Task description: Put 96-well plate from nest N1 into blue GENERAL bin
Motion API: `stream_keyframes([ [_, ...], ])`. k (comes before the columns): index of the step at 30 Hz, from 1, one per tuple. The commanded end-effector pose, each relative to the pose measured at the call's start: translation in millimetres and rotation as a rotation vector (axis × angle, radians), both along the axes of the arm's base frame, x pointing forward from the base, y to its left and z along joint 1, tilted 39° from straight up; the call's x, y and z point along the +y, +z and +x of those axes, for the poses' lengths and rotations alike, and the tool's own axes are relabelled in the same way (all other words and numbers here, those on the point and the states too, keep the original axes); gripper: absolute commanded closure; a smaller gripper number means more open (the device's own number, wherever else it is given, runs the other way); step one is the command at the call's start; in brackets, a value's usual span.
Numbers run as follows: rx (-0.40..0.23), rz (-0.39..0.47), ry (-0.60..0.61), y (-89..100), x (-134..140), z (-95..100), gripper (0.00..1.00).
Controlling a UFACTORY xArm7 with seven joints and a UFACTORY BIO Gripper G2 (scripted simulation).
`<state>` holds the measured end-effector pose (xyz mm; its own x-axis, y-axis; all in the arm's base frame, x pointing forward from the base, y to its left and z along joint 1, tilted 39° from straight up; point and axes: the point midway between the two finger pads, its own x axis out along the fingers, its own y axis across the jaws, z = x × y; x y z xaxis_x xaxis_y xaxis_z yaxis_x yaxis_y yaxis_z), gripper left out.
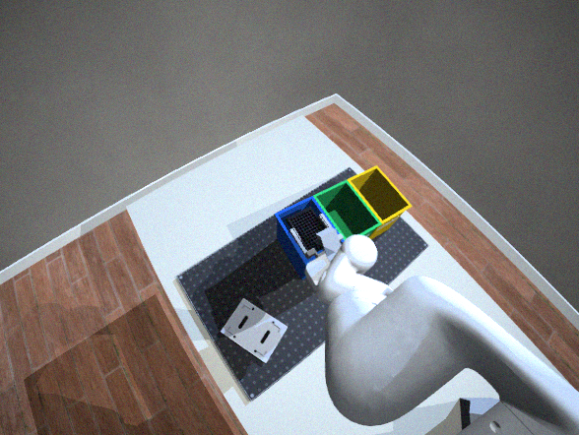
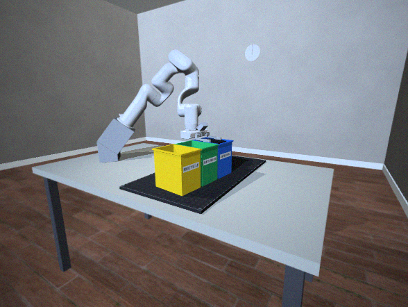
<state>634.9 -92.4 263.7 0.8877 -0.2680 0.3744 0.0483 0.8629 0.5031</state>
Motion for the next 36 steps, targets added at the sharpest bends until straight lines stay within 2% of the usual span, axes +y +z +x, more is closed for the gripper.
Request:
stream_keyframes([
  [1, -0.003, -0.002, -0.003, 2.1, -2.0, 0.2, 1.00],
  [4, -0.003, -0.002, -0.003, 2.0, -2.0, 0.1, 1.00],
  [5, -0.003, -0.002, -0.003, 2.0, -2.0, 0.1, 0.82],
  [36, -0.004, -0.002, -0.003, 2.1, -2.0, 0.1, 0.82],
])
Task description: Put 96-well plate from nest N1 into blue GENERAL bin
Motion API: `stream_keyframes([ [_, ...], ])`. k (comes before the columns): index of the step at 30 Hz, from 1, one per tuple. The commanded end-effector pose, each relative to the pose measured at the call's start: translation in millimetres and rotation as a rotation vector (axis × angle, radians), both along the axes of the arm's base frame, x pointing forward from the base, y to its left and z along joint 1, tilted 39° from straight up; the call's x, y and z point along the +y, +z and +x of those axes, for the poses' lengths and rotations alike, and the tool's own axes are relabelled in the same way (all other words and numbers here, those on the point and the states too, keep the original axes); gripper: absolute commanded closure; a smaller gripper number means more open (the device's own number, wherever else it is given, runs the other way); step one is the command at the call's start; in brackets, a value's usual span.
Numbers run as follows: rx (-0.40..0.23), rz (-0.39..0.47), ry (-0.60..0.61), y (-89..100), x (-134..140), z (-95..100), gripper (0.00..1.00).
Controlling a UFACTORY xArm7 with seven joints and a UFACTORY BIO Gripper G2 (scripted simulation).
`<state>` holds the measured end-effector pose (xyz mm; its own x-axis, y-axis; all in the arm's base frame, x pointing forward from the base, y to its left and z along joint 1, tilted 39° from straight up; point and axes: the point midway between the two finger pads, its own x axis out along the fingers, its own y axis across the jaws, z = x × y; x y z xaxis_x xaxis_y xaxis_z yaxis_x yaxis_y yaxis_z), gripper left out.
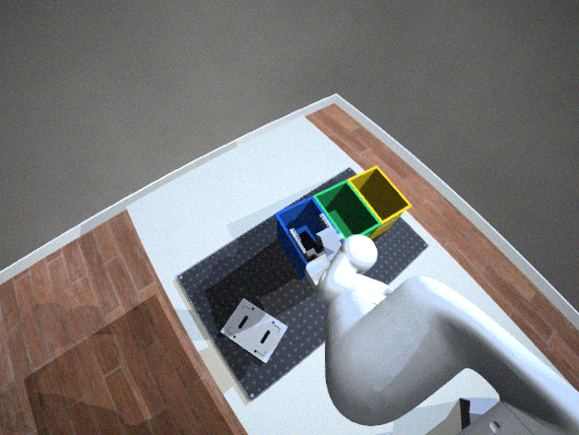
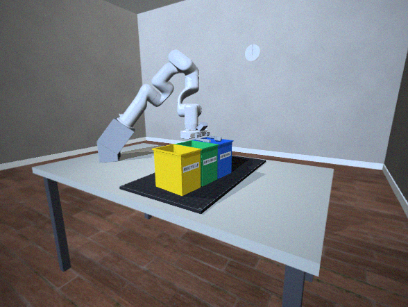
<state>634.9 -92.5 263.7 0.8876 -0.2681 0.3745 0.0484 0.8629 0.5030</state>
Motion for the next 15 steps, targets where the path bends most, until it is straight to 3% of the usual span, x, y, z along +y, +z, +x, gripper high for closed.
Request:
stream_keyframes([
  [1, -0.003, -0.002, -0.003, 2.0, -2, 0.2, 0.82],
  [15, -0.003, -0.002, -0.003, 14.9, -9, -7.5, 0.82],
])
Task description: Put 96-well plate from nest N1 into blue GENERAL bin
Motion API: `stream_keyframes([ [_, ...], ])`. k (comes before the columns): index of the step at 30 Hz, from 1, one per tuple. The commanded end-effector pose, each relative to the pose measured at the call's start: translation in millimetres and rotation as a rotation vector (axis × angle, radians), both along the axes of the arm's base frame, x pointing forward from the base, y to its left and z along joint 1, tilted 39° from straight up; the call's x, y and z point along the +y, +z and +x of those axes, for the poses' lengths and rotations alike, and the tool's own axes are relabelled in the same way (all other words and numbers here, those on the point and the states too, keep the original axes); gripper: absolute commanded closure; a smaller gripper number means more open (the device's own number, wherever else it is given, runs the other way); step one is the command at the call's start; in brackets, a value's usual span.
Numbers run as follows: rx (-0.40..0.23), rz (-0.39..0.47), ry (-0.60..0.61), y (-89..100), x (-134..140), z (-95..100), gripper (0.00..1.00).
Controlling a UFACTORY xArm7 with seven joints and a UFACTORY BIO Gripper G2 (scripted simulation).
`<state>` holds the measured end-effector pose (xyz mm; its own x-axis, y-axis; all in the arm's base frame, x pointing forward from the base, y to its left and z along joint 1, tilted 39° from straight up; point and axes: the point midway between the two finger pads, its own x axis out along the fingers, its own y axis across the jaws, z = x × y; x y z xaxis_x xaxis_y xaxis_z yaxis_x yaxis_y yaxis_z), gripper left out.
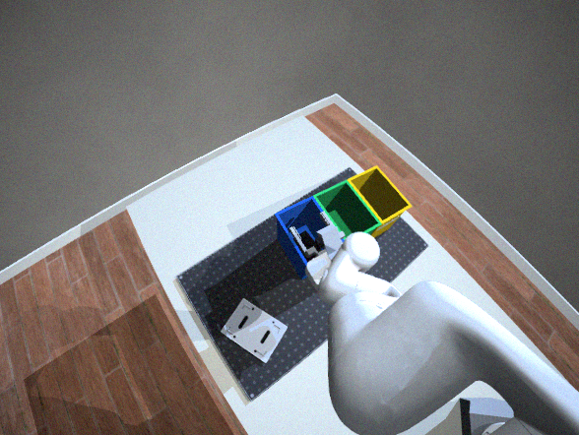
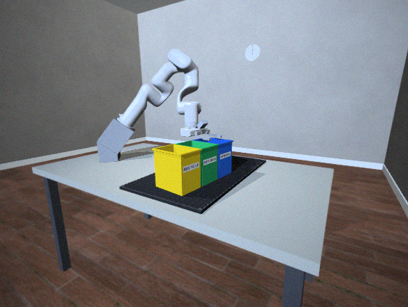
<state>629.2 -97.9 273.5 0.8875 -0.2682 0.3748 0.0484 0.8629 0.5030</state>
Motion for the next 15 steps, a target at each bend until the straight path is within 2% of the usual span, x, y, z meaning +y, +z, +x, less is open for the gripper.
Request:
stream_keyframes([
  [1, -0.003, -0.001, -0.003, 6.5, -4, -2.6, 0.82],
  [15, -0.003, -0.001, -0.003, 17.7, -11, -9.2, 0.82],
])
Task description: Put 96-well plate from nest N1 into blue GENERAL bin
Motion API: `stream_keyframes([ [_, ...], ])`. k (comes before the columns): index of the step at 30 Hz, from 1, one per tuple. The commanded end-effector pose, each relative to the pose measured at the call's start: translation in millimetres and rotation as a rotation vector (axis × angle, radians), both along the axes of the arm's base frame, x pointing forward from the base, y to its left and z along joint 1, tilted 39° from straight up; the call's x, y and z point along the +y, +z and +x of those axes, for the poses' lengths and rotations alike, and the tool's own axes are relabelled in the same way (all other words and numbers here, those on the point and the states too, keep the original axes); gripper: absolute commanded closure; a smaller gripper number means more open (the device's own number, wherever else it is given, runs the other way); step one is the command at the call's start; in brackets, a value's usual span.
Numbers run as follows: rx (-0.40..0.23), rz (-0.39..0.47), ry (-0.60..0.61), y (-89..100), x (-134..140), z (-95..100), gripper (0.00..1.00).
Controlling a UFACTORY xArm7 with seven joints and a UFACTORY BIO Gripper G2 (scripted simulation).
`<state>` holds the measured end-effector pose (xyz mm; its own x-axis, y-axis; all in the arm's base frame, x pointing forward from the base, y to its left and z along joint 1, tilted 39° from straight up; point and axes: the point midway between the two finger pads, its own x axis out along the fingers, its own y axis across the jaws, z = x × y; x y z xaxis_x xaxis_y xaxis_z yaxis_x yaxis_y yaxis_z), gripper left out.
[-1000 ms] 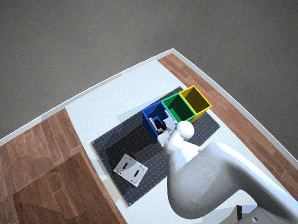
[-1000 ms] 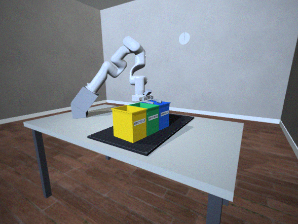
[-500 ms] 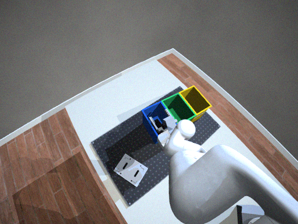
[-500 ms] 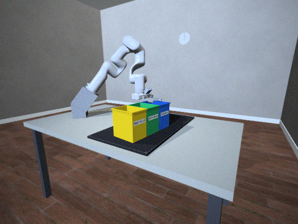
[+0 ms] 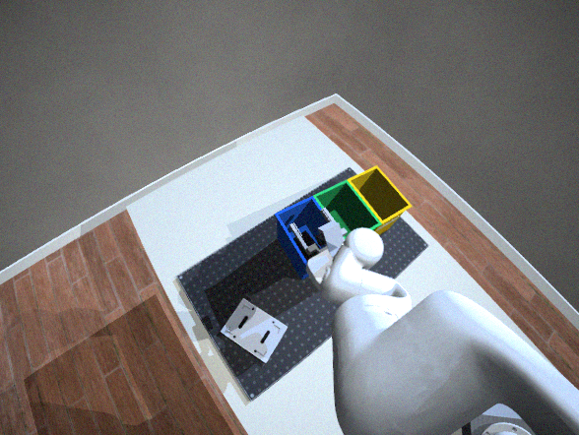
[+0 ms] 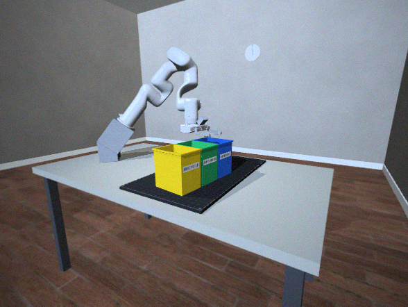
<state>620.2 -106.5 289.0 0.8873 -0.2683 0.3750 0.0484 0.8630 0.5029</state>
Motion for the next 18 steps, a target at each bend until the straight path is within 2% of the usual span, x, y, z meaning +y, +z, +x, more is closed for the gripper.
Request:
stream_keyframes([
  [1, -0.003, -0.001, -0.003, 2.2, -2, -0.2, 0.82],
  [5, -0.003, -0.001, -0.003, 2.3, -2, -0.2, 0.82],
  [9, -0.057, -0.060, 0.097, 0.8, -2, -20.3, 0.82],
  [11, -0.057, -0.060, 0.097, 0.8, -2, -20.3, 0.82],
  [18, -0.057, -0.060, 0.097, -1.9, -2, -55.2, 0.82],
])
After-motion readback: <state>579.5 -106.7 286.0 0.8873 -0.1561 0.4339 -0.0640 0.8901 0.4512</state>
